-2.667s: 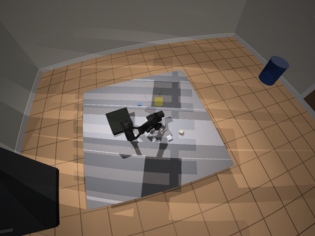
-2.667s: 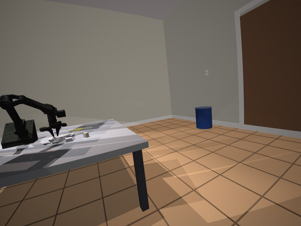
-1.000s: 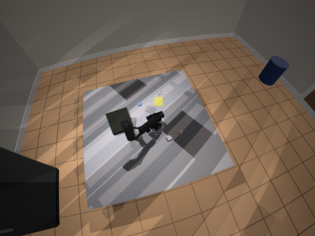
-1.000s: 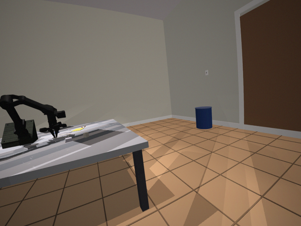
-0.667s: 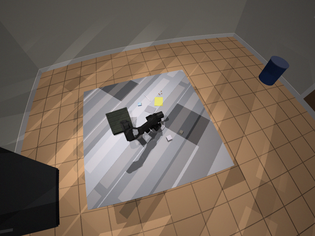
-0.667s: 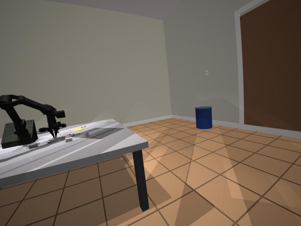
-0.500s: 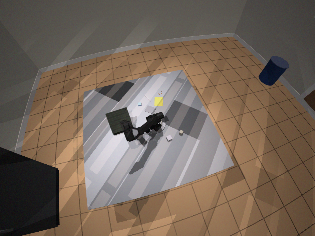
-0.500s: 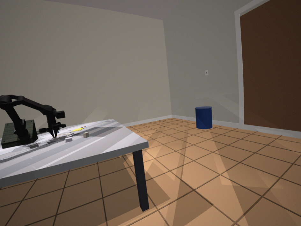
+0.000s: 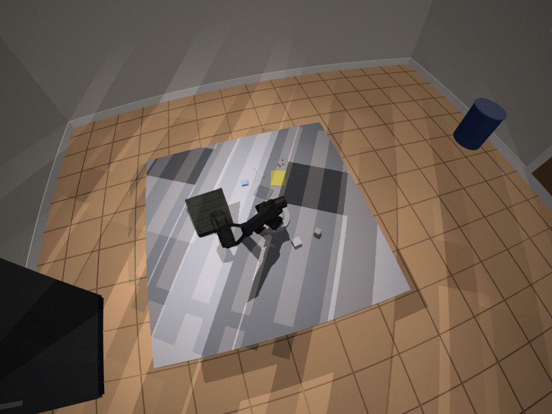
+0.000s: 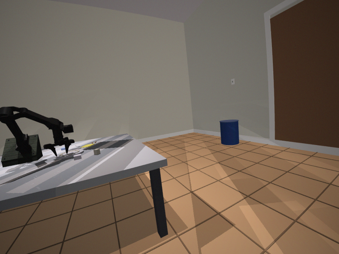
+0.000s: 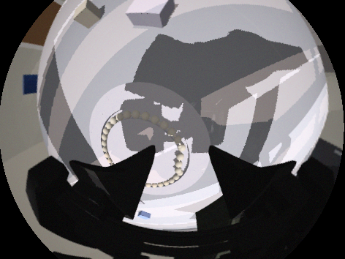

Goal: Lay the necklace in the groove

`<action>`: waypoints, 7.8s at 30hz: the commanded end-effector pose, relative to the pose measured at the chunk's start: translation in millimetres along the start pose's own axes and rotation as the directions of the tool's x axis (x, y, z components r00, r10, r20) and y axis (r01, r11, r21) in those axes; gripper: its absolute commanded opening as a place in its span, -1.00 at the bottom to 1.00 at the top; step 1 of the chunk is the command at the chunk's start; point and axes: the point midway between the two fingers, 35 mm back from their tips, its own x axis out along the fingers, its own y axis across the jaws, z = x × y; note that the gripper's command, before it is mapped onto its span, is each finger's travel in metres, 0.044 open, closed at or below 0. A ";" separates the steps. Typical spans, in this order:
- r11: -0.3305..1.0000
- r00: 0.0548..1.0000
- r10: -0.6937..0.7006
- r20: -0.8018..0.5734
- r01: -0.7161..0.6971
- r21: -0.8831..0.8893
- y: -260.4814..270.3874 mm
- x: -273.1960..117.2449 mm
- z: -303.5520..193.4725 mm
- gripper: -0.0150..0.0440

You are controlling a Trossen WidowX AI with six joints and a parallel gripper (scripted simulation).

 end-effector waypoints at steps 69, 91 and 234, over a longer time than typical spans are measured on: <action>0.987 1.000 0.006 0.000 -0.005 0.158 2.2 1.6 -11.6 -0.49; 0.987 1.000 0.006 0.000 -0.005 0.158 2.2 1.6 -11.6 -0.49; 0.999 1.000 0.006 -0.001 -0.006 -0.046 4.2 1.6 -35.5 -0.49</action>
